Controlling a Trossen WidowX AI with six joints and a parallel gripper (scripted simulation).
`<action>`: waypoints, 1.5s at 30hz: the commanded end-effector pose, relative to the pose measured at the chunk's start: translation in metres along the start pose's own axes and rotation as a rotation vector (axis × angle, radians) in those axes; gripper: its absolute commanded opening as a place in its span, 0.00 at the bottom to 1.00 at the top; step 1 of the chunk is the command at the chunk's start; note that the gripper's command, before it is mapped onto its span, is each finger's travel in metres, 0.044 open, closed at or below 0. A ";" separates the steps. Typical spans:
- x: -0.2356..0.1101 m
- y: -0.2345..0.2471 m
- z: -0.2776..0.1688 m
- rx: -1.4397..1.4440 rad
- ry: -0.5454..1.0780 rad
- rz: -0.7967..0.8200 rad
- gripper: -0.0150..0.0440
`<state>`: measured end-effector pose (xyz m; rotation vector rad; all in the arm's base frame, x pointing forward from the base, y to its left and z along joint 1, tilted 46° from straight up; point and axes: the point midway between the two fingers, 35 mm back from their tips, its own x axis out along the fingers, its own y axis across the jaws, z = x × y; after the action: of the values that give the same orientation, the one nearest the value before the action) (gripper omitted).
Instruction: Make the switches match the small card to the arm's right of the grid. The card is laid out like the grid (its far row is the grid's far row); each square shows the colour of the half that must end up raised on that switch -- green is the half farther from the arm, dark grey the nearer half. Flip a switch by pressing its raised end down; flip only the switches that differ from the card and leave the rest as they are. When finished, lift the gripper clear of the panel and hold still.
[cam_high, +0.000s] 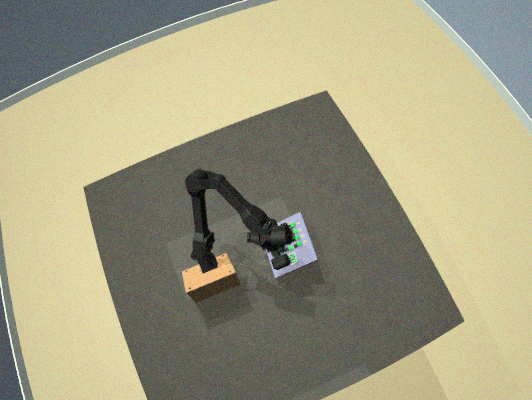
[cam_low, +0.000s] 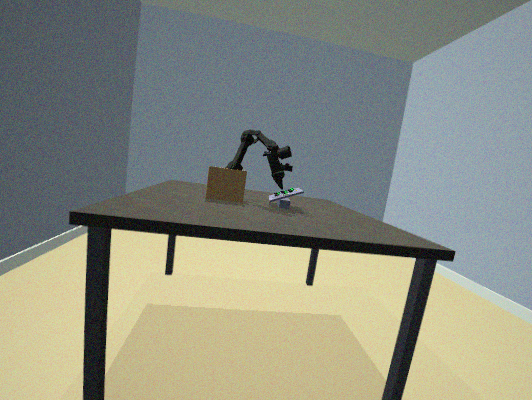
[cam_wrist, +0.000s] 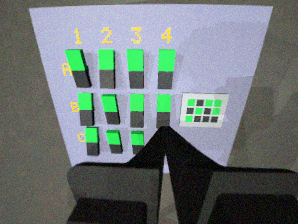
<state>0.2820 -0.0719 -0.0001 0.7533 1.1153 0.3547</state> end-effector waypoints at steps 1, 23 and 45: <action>0.005 0.000 0.000 0.004 -0.001 0.004 0.25; 0.015 0.000 0.000 0.004 -0.002 0.005 0.25; 0.018 0.001 0.000 0.004 -0.002 0.005 0.25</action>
<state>0.2886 -0.0613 -0.0117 0.7544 1.1151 0.3551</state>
